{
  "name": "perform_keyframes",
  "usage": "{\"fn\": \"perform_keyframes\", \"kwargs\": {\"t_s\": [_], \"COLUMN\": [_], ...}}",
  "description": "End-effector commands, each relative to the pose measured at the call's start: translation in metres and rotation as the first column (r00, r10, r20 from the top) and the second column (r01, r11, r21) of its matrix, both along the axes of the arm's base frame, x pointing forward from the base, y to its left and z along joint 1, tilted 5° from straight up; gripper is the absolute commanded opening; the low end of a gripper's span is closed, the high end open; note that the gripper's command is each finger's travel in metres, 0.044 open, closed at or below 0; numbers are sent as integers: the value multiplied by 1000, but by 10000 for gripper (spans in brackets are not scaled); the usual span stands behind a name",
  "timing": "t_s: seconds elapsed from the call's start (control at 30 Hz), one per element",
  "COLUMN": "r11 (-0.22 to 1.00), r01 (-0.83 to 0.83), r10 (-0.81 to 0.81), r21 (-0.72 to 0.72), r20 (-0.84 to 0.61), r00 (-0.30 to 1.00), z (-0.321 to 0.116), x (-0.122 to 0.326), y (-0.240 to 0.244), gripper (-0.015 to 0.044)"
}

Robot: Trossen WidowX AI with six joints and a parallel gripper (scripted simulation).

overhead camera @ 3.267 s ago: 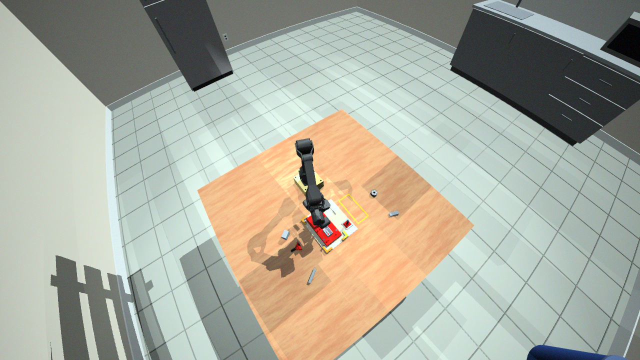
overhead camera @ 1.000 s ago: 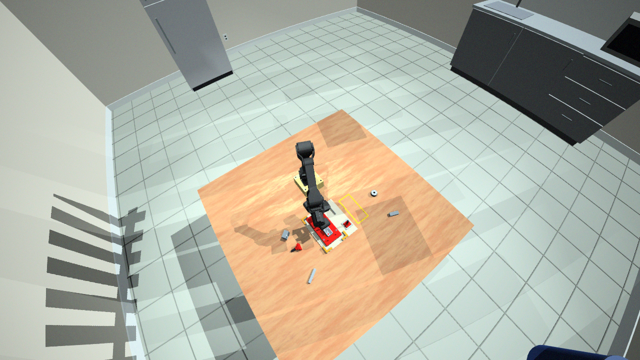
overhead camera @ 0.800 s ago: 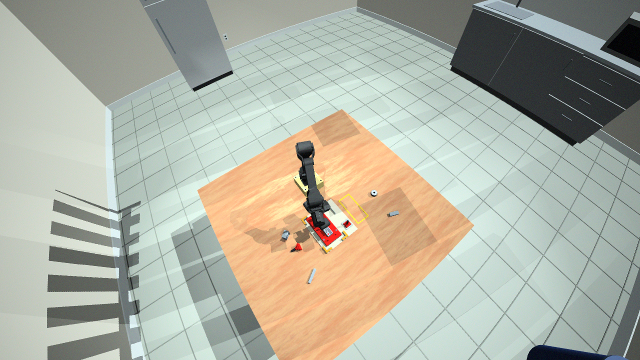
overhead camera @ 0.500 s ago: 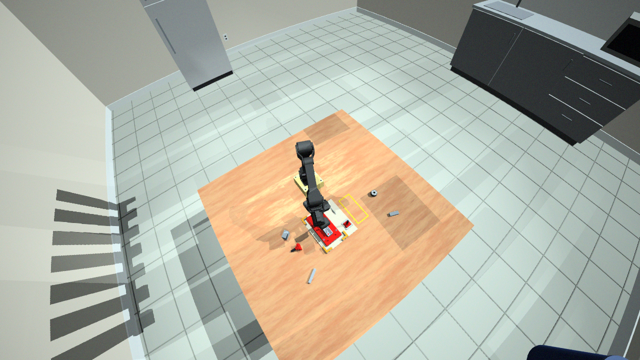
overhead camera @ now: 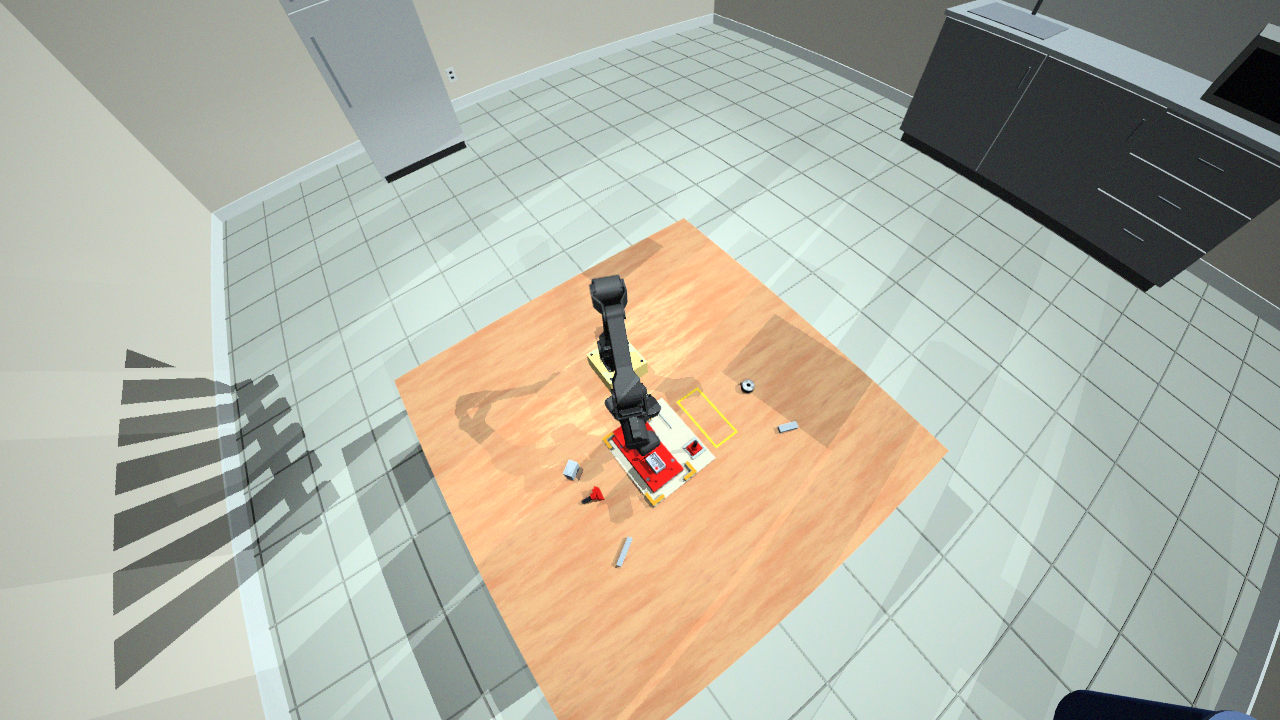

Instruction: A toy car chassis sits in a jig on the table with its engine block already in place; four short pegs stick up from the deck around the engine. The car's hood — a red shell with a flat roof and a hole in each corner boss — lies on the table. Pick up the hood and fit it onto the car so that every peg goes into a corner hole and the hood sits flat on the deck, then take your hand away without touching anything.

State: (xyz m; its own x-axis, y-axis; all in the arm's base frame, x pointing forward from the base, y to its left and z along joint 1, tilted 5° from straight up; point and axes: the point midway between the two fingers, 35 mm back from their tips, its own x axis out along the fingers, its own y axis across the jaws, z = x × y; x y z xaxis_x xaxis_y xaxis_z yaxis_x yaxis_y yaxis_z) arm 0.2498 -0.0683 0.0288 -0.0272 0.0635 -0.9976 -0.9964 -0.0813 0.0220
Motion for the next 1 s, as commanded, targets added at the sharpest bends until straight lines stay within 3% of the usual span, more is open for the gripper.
{"fn": "perform_keyframes", "kwargs": {"t_s": [0.0,0.53,0.97], "r11": [1000,1000,963], "r01": [-3,4,271], "r10": [3,-4,-271], "r21": [-3,0,-9], "r20": [9,2,-13], "r00": [1000,1000,962], "z": [13,30,33], "x": [1,2,19], "y": [-1,-2,-1], "gripper": [0,0,0]}}
